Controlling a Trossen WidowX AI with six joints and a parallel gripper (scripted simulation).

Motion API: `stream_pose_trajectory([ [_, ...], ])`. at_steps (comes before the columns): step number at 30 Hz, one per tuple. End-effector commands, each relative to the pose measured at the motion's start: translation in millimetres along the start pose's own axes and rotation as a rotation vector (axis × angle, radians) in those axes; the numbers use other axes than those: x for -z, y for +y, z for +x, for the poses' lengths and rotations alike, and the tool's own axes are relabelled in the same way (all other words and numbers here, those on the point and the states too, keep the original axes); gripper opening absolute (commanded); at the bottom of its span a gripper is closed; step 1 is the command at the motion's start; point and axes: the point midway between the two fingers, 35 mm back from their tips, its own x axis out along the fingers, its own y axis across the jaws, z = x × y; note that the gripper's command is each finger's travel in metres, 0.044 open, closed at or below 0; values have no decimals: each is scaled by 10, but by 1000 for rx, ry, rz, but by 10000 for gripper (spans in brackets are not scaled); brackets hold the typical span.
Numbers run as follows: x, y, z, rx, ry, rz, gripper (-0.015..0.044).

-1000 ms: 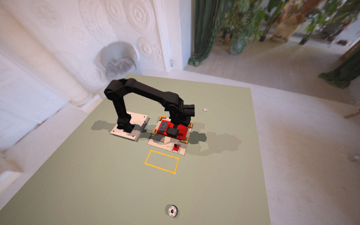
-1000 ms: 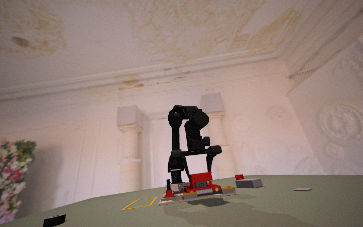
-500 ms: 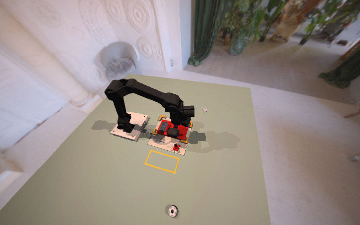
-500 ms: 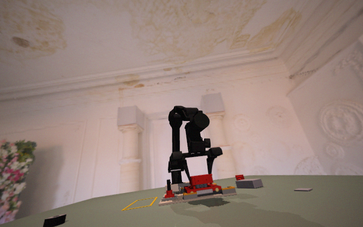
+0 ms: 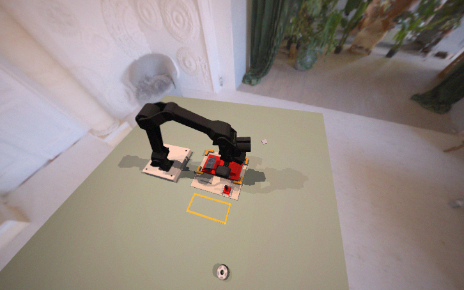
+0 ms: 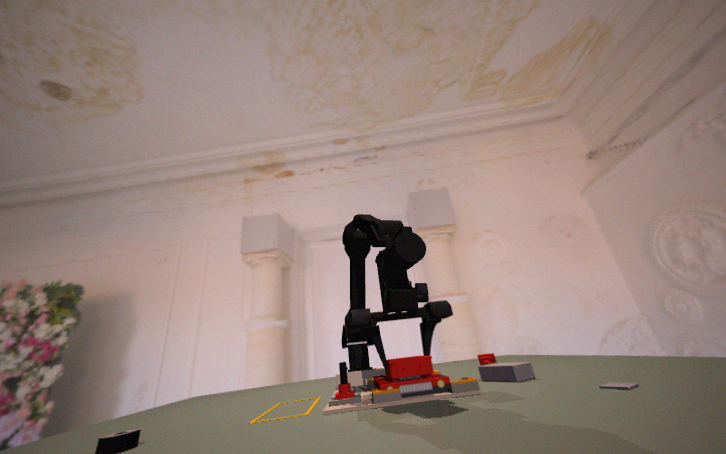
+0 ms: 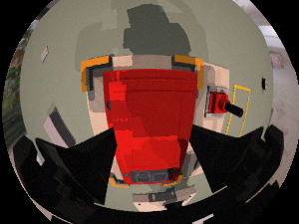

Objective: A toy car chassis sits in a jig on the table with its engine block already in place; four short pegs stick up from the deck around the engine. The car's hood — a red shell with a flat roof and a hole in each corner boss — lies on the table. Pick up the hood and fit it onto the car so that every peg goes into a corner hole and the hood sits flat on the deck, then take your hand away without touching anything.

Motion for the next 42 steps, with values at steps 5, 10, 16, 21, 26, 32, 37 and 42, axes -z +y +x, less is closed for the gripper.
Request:
stream_pose_trajectory([
  [5, 0, -2, 19, 1, 0, 2, 0],
  [10, 1, 0, 16, 0, 1, 0, 53],
  [16, 1, 0, 16, 0, 1, 0, 210],
  [21, 1, 0, 16, 0, 1, 0, 341],
  [26, 1, 0, 16, 0, 1, 0, 440],
  [32, -18, 1, -191, -2, 2, 0, 440],
  [37, -12, -6, -611, -8, 5, 0, 440],
  [42, -5, -9, -674, -8, 5, 0, 440],
])
